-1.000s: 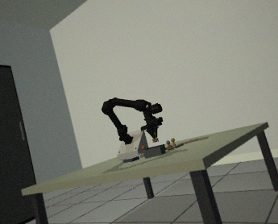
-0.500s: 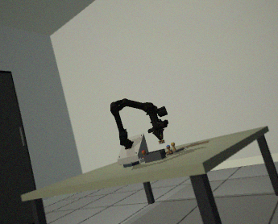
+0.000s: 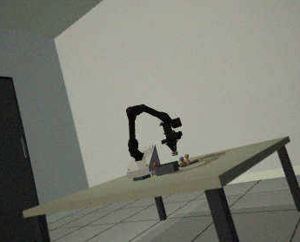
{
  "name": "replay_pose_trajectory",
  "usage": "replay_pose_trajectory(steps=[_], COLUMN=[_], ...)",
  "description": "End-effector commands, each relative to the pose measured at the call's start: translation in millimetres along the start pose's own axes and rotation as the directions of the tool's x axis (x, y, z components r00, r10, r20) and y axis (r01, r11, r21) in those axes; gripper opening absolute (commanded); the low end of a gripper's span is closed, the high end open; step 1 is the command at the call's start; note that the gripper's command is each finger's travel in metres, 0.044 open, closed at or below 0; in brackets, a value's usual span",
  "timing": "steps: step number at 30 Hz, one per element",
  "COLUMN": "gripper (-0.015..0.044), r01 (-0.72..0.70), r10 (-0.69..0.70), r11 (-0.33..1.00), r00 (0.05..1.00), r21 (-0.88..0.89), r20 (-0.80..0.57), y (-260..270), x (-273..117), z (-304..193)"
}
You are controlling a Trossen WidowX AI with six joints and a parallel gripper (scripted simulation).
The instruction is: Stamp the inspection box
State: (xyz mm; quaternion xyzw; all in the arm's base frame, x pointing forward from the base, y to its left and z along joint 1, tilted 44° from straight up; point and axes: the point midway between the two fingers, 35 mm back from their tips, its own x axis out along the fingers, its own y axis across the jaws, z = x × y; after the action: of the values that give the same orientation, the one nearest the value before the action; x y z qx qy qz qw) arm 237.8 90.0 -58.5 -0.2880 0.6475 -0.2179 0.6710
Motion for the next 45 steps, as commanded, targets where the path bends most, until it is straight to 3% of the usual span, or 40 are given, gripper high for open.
replay_pose_trajectory(steps=[1,45], gripper=[0.0,0.0], r01=[0.009,0.008], r10=[-0.009,-0.008], r11=[1.0,1.0], r00=[1.0,1.0], r21=[0.001,0.001], r20=[-0.009,-0.005], y=[5,5], x=[4,31], z=[-8,-7])
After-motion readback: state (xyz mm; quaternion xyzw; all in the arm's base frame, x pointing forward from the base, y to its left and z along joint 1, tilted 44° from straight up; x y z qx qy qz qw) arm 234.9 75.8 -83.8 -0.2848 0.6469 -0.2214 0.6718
